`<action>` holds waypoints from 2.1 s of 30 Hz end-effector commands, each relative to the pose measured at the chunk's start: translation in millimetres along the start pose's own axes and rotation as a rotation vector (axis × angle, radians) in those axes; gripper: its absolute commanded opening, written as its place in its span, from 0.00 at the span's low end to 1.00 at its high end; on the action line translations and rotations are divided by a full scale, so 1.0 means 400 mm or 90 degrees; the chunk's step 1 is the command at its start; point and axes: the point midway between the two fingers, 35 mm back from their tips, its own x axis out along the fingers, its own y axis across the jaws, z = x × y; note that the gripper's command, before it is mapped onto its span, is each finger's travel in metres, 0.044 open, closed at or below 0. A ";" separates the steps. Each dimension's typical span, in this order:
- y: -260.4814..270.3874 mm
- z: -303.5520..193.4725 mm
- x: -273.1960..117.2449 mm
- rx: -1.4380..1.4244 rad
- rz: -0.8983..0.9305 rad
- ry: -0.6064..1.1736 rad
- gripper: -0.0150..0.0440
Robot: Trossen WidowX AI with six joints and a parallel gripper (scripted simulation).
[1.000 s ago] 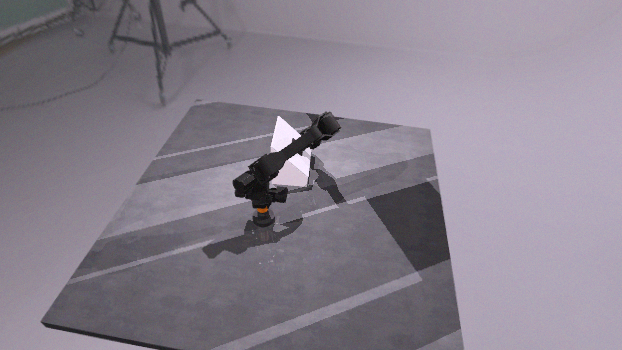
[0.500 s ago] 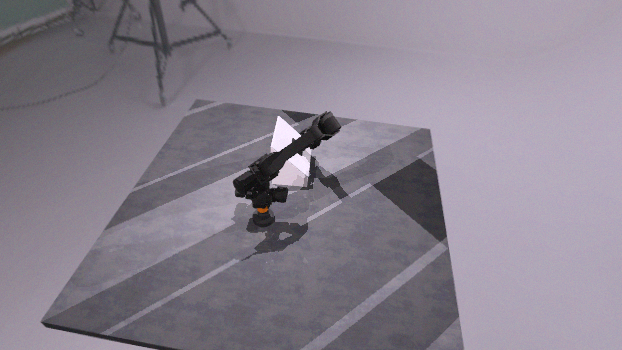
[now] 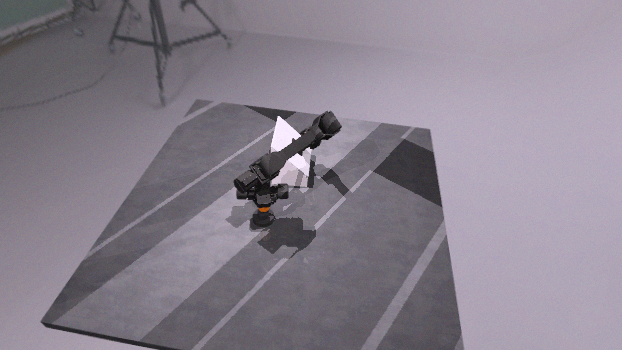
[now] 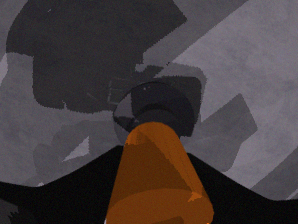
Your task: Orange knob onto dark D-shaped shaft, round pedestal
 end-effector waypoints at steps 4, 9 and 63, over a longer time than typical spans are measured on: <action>-0.002 0.011 -0.006 -0.023 -0.002 -0.006 0.25; -0.007 0.015 0.000 -0.023 -0.002 -0.006 0.25; -0.009 0.009 0.006 -0.023 -0.002 -0.006 0.25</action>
